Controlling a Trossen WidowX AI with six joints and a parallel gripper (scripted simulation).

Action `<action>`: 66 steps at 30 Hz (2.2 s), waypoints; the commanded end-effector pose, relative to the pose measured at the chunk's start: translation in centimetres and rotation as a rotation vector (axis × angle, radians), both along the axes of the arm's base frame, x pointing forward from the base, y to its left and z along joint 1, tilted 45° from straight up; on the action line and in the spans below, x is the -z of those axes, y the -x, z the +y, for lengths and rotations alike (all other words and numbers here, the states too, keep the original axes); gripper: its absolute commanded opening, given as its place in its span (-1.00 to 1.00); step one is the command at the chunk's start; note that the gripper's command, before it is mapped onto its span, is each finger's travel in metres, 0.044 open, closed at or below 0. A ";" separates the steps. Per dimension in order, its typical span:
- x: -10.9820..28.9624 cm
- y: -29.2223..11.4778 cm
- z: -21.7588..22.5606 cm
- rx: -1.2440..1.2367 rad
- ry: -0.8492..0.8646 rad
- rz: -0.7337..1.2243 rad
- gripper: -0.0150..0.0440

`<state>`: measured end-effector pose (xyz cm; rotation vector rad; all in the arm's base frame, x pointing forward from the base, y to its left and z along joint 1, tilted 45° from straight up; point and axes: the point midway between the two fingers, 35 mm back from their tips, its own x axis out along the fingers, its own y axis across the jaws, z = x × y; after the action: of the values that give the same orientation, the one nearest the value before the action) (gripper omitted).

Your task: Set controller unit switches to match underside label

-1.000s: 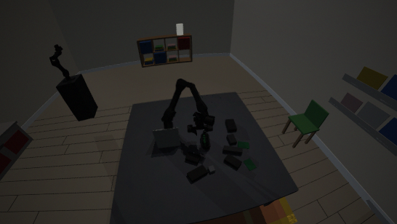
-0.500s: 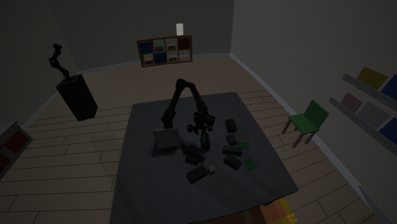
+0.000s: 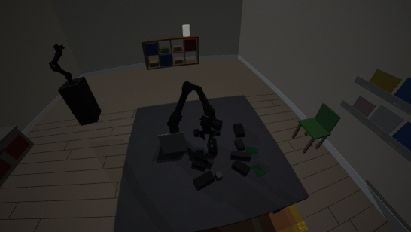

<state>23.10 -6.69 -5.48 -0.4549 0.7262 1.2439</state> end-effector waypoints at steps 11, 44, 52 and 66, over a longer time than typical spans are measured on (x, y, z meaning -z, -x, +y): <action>0.0 0.0 0.0 0.000 0.000 0.000 1.00; 1.1 -0.9 8.2 0.208 0.071 -0.197 -0.49; 2.0 -1.1 9.0 0.207 0.072 -0.196 -0.49; 3.5 -1.3 10.6 0.208 0.069 -0.196 -0.49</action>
<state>24.79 3.61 -8.58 -0.5481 0.6196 0.9649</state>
